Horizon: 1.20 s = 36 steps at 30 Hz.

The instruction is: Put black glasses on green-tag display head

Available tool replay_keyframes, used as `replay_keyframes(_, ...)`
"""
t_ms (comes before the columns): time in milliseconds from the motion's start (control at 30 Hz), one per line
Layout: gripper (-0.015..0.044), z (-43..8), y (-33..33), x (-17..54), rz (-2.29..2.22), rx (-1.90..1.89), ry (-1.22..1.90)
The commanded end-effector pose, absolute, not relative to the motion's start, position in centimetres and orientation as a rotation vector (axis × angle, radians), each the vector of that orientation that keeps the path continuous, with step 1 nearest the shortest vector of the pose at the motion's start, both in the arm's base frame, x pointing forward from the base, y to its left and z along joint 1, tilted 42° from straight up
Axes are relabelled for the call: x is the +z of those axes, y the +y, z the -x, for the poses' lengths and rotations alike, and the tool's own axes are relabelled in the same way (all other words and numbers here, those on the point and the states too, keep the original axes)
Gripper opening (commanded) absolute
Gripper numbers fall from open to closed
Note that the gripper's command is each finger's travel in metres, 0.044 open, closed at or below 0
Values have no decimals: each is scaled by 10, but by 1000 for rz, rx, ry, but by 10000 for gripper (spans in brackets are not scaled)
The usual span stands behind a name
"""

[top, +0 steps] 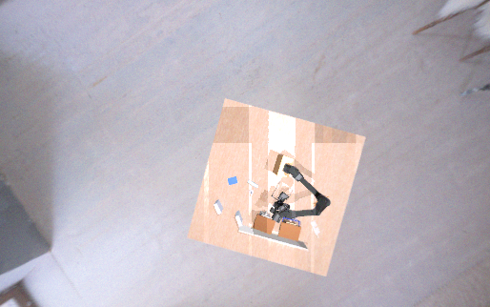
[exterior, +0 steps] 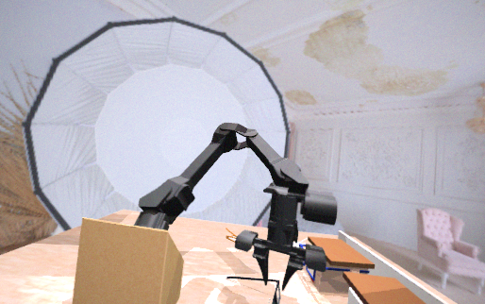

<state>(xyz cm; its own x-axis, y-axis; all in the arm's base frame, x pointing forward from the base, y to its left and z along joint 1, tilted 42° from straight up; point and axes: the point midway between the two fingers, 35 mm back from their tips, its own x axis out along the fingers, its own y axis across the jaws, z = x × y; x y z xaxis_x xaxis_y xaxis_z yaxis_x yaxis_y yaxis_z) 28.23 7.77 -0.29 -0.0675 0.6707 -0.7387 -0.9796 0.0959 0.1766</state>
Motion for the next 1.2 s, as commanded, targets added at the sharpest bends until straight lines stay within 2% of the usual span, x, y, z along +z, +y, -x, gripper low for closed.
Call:
replay_keyframes(0,140,-281,77,0,497,1443,816)
replay_keyframes(1167,140,-279,108,-35,496,1443,815)
